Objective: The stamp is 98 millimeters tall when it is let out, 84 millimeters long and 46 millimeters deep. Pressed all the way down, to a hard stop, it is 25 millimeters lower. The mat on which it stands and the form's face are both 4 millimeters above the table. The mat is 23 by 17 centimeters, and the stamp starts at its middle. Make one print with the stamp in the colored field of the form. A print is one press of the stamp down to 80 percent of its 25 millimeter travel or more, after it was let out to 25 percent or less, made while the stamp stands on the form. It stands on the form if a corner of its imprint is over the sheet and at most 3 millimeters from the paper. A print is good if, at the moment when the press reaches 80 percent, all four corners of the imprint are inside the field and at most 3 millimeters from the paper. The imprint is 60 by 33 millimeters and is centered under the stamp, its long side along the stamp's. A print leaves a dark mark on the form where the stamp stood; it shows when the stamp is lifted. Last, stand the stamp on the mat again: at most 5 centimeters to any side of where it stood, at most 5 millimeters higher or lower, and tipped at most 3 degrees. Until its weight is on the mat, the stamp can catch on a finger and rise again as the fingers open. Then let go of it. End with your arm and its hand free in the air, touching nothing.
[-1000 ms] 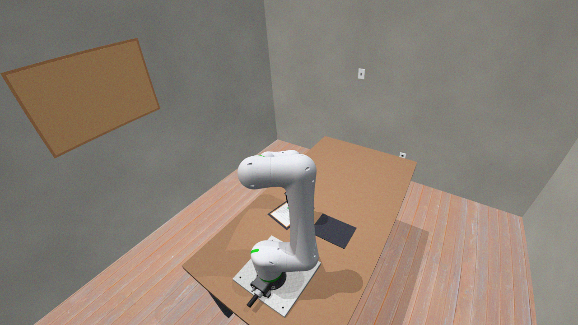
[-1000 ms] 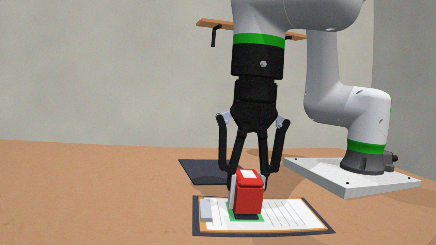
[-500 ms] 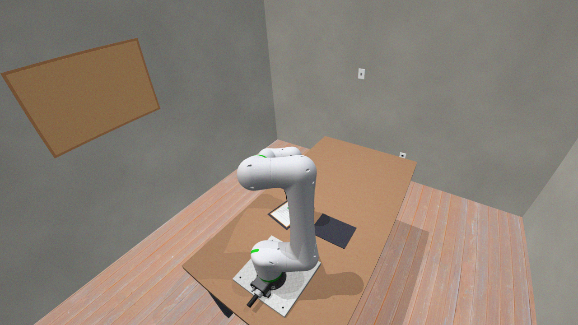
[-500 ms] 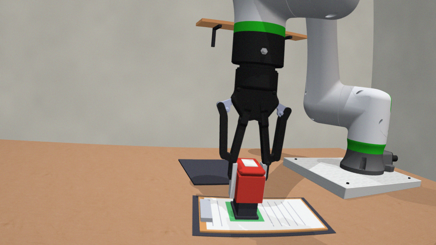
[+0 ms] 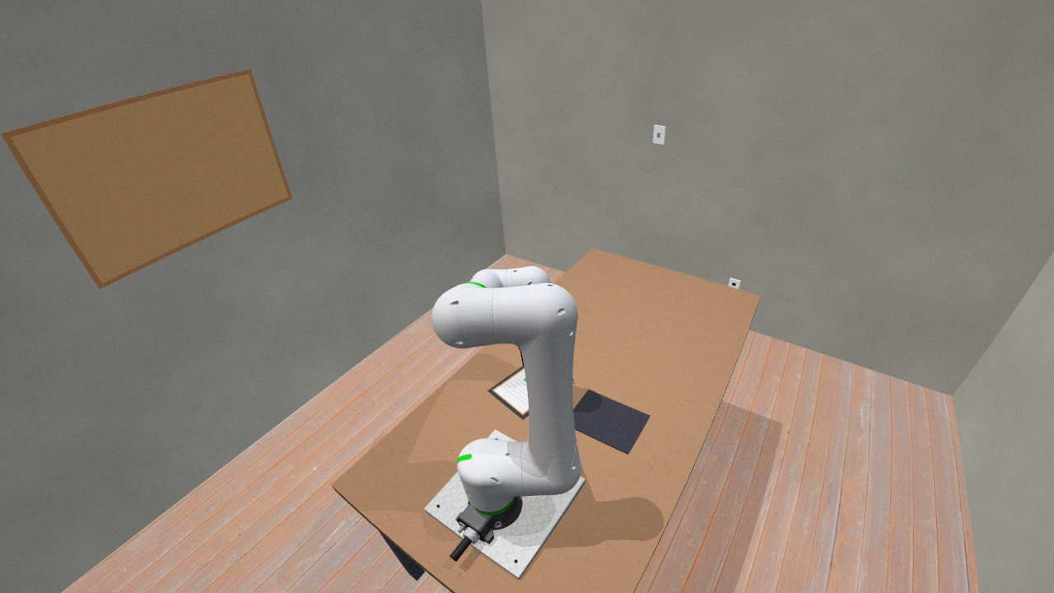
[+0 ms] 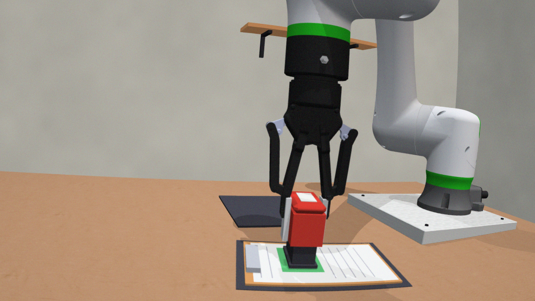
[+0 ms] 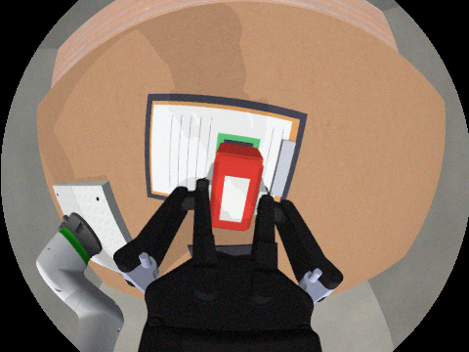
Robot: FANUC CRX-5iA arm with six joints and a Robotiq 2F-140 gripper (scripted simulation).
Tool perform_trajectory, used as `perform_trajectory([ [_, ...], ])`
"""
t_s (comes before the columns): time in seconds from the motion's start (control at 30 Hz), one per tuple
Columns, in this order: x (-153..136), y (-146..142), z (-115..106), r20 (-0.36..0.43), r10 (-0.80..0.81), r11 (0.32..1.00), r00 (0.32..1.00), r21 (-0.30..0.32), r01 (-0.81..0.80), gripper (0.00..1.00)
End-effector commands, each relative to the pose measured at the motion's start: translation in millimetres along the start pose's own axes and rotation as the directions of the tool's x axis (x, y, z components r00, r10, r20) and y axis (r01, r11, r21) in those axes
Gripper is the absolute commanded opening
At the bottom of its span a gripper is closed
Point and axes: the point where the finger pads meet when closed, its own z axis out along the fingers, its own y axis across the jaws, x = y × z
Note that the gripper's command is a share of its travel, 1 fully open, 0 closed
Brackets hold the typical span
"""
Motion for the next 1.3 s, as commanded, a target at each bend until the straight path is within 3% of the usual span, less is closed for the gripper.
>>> perform_trajectory([
  [0.0,0,0,0,0.000,0.000,1.000,1.000,0.000,0.000,0.17],
  [0.17,0,0,-2,0.000,0.000,1.000,1.000,0.000,0.000,0.17],
  [0.4,0,0,-38,0.000,0.000,1.000,1.000,0.000,0.000,0.17],
  [0.77,-4,2,-38,0.000,-0.005,1.000,1.000,0.000,0.005,0.17],
  [0.83,-29,12,-39,0.000,-0.034,0.999,0.999,-0.001,0.034,0.17],
  [0.9,-77,27,-39,-0.001,-0.090,0.996,0.996,-0.001,0.090,0.17],
  [1.2,-192,28,-37,0.000,-0.322,0.947,0.947,0.000,0.322,0.17],
  [1.27,-192,28,-37,0.000,-0.322,0.947,0.947,0.000,0.322,0.17],
])
